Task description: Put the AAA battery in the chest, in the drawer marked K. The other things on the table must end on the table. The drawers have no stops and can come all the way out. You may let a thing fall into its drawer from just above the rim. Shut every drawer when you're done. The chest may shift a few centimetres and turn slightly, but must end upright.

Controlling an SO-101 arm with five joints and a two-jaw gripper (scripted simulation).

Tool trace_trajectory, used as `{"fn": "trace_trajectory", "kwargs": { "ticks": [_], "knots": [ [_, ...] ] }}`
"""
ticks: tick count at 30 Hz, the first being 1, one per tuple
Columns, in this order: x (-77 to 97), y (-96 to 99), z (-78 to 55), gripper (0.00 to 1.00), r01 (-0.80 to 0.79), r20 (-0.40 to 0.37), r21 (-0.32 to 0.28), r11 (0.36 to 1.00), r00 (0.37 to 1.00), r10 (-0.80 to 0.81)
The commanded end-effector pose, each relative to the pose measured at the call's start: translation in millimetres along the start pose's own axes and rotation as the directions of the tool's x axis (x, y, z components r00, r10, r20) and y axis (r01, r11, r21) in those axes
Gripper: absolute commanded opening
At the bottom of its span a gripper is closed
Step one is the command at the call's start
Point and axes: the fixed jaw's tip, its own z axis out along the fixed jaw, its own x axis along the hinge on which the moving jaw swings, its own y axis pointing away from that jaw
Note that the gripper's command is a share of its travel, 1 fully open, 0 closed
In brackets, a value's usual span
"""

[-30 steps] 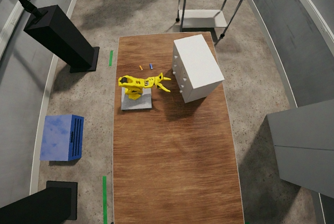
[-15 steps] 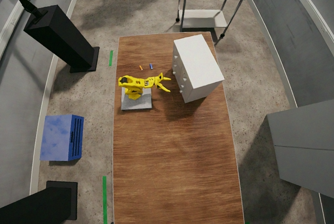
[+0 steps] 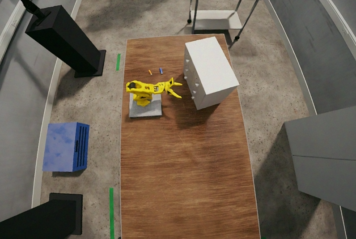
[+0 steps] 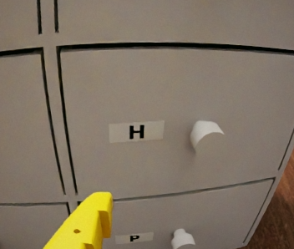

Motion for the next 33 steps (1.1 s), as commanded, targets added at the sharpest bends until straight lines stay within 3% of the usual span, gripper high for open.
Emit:
{"fn": "trace_trajectory", "kwargs": {
  "ticks": [1,29,33],
  "knots": [
    [4.6,-2.6,-2.0,0.5,-0.007,-0.014,0.011,1.0,1.0,0.007],
    [4.6,-2.6,-2.0,0.5,-0.007,-0.014,0.011,1.0,1.0,0.007],
    [3.4,22.7,-1.0,0.5,-0.009,-0.014,-0.093,0.996,1.0,0.007]
  ]
}}
